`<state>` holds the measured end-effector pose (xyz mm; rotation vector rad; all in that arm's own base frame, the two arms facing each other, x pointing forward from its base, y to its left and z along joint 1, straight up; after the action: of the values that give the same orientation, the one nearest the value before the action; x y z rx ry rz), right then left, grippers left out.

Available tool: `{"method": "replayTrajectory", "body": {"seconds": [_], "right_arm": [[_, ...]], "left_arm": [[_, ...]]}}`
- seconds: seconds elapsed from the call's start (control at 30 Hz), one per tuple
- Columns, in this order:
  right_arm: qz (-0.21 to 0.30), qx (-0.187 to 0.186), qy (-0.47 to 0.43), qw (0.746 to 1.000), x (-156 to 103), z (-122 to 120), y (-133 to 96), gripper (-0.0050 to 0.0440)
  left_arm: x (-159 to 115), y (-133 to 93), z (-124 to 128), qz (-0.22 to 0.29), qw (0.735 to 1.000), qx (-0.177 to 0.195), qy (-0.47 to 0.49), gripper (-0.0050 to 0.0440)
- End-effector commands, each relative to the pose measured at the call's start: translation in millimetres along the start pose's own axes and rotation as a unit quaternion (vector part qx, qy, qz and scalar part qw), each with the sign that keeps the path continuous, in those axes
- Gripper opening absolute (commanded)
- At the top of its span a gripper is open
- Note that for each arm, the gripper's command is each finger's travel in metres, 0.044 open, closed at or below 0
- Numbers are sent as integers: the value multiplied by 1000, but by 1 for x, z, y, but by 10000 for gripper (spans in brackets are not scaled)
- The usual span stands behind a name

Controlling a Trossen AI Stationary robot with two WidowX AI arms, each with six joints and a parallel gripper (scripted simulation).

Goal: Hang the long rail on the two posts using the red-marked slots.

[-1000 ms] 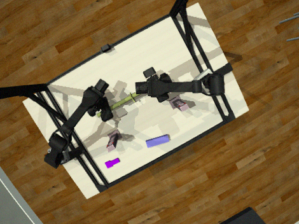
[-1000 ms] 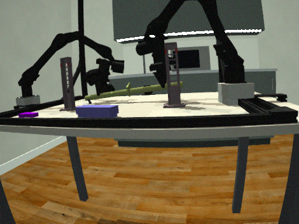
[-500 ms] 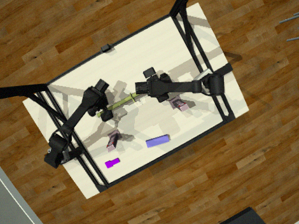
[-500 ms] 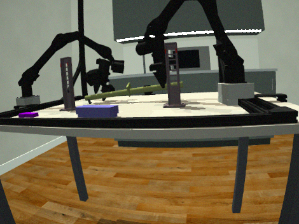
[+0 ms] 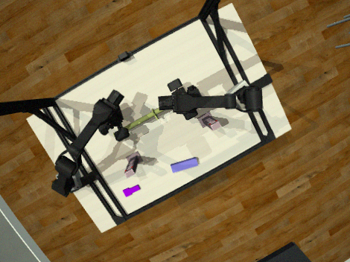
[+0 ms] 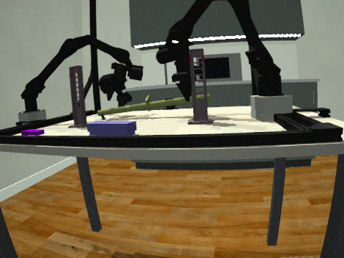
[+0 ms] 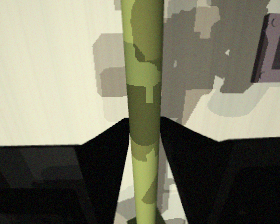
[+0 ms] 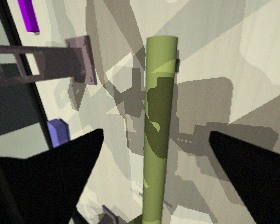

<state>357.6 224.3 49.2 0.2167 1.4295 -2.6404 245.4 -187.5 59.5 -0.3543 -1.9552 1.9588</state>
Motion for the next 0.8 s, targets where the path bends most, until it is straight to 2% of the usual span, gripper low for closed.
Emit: {"method": "replayTrajectory", "body": {"seconds": [0.0,0.43,0.53,0.77], "right_arm": [[5,-8,3,1000,1,1,-23,440],[5,-8,3,1000,-2,-2,-24,440],[-5,-25,5,1000,-3,1,-21,368],[-40,-108,13,993,-6,14,-11,200]], "left_arm": [[0,0,0,-1,1000,1,-1,0],[0,0,0,-1,1000,1,-1,0],[0,0,0,0,1000,1,-3,0],[0,-1,1,0,1000,0,-10,0]]}}
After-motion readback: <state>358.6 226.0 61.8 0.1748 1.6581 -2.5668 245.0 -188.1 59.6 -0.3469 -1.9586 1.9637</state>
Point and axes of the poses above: on each arm, the point midway between the two fingers, 35 mm back from their tips, its own y axis out along the fingers, its own z axis across the jaws, x = y × z, the point moved 4 cm from there along -y, back along the fingers, and after that the axes turned 12 degrees about y, right-handed, at the moved point
